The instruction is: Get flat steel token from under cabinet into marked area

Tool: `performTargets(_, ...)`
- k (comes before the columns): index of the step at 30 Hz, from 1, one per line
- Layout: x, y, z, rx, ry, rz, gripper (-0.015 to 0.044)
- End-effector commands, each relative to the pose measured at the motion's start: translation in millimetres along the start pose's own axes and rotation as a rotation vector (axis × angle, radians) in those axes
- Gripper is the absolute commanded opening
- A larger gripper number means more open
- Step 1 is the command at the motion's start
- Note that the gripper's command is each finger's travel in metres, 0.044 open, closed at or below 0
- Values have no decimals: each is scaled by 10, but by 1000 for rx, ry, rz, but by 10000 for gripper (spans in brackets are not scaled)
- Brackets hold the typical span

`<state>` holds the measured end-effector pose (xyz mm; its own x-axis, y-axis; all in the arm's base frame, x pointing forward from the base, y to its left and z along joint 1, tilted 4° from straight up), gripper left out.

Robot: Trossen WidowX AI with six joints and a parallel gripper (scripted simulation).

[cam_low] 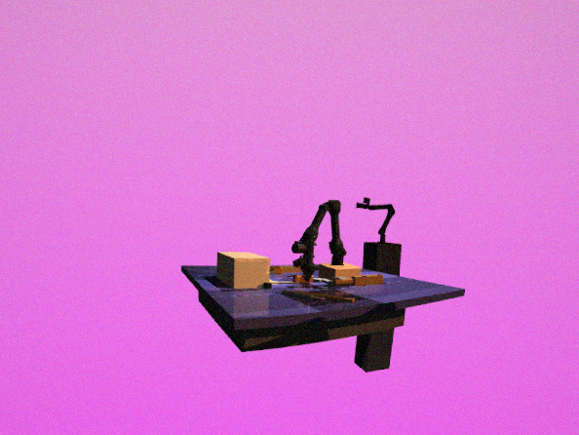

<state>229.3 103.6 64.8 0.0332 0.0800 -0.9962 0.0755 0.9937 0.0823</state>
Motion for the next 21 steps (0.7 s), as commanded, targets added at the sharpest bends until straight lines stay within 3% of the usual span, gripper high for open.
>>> performTargets(1, 10, -30, -116, 4, 19, -12, 0)
performTargets(21, -20, 57, -354, 4, 21, -11, 0)
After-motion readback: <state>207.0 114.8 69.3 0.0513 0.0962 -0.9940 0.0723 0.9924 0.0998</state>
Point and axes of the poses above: the point midway between the two fingers, 35 mm back from their tips, its own x axis out along the fingers, its own y axis across the jaws, z = x × y, the point moved 10 cm from there along -x, back along the fingers, and after that the axes turned 10 degrees about x, right-handed, at the moved point
